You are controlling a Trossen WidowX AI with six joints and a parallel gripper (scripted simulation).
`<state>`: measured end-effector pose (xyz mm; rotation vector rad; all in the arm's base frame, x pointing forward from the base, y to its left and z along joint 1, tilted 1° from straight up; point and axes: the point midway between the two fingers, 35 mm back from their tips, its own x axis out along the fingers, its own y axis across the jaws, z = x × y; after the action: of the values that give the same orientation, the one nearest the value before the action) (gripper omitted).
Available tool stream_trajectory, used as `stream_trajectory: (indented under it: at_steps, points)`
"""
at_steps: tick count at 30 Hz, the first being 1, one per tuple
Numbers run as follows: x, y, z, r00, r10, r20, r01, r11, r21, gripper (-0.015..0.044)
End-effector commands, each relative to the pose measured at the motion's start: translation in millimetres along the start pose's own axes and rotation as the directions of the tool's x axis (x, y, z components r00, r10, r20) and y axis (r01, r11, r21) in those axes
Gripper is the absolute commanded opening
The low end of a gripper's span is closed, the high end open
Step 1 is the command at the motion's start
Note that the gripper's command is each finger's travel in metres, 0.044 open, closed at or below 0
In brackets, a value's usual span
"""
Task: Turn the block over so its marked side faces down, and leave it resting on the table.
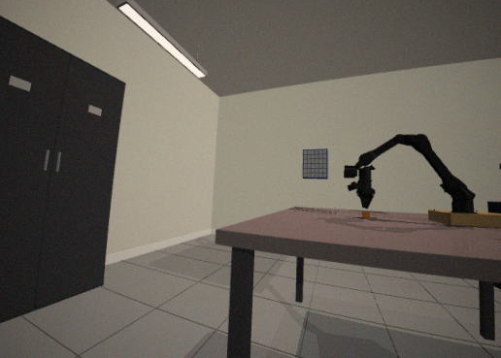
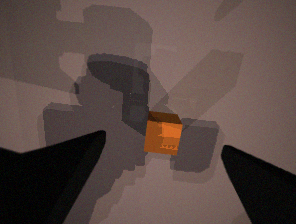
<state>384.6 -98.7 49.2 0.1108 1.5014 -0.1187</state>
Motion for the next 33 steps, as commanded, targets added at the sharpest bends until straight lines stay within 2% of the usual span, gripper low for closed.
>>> stream_trajectory:
  at_steps: [1,18,30,33]
  points:
    - [11,0,-3,1.0,-0.002,-0.014,0.002,1.0,0.004,0.044]
    - [34,0,-4,1.0,-0.002,-0.014,0.002,1.0,0.004,0.044]
    - [34,0,-4,1.0,-0.002,-0.014,0.002,1.0,0.004,0.0125]
    - [34,0,-4,1.0,-0.002,-0.014,0.002,1.0,0.004,0.0105]
